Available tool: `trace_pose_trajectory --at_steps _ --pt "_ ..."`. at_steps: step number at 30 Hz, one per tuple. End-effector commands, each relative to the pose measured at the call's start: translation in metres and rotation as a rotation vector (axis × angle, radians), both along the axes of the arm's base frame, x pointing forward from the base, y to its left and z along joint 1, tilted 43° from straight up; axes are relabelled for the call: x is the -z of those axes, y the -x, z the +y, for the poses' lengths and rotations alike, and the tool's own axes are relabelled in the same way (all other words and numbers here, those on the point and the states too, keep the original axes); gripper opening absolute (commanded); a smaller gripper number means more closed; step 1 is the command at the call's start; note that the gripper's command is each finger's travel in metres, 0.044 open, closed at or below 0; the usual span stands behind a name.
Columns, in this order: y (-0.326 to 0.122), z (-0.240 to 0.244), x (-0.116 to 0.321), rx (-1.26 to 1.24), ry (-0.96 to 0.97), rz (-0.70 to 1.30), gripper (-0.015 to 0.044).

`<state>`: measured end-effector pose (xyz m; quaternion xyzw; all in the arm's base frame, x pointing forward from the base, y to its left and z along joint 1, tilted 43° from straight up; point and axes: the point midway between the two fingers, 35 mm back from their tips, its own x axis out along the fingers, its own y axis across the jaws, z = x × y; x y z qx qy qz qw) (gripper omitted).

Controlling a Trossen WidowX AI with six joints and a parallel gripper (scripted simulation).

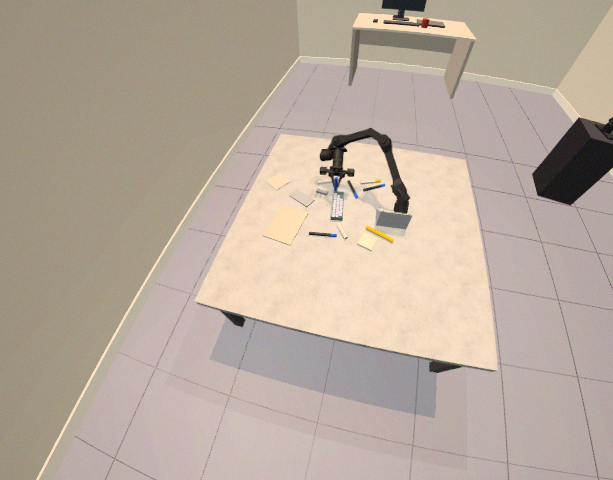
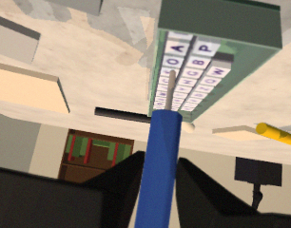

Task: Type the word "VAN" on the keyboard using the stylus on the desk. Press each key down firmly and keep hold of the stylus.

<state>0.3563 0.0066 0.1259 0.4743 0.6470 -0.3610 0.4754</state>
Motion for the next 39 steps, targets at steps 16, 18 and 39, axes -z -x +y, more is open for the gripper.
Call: trace_pose_trajectory --at_steps 16,18,39 --pt "0.0005 0.0011 0.0025 -0.007 0.001 0.001 0.0081" --pt "0.0005 0.0011 0.0025 -0.007 0.001 0.001 0.0081" --pt "-0.0012 -0.0049 0.0090 -0.007 0.002 0.001 0.0081"
